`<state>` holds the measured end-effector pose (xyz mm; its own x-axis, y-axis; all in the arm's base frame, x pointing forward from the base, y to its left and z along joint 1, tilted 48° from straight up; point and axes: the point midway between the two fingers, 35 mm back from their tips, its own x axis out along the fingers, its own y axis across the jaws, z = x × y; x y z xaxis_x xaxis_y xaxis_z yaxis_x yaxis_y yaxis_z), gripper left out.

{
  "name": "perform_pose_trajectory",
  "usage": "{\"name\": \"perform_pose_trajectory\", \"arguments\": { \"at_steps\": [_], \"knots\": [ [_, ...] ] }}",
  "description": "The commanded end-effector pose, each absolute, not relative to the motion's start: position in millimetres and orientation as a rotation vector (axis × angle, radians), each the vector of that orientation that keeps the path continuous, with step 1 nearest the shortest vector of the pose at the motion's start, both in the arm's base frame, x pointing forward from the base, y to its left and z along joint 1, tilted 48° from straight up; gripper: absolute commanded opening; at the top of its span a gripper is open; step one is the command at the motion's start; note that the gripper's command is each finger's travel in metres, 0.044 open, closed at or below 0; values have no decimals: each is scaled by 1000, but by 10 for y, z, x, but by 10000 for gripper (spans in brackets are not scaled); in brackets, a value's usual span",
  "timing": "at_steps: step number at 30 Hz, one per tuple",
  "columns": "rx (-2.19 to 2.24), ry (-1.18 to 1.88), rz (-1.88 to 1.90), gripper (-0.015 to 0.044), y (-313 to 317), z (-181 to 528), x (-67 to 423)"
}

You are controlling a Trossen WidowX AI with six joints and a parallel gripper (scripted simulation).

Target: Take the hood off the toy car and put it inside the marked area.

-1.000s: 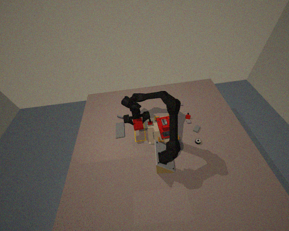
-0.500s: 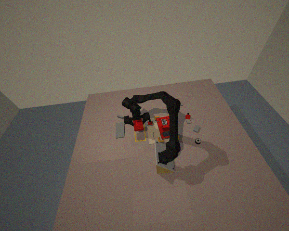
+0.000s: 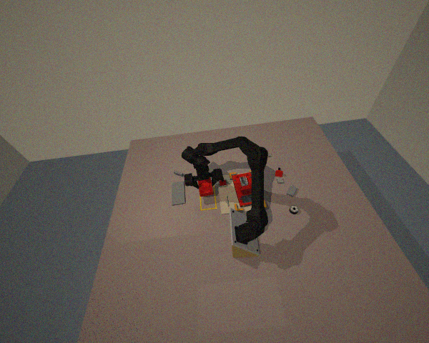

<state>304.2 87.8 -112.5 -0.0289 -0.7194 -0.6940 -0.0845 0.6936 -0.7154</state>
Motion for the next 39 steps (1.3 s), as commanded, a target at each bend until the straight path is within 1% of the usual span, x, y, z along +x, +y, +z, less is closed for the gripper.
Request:
{"name": "perform_pose_trajectory", "arguments": {
  "at_steps": [1,39],
  "knots": [
    [-693,1536,-578,0,846,-1145,3038],
    [-696,1536,-581,0,613,-1342,3007]
  ]
}}
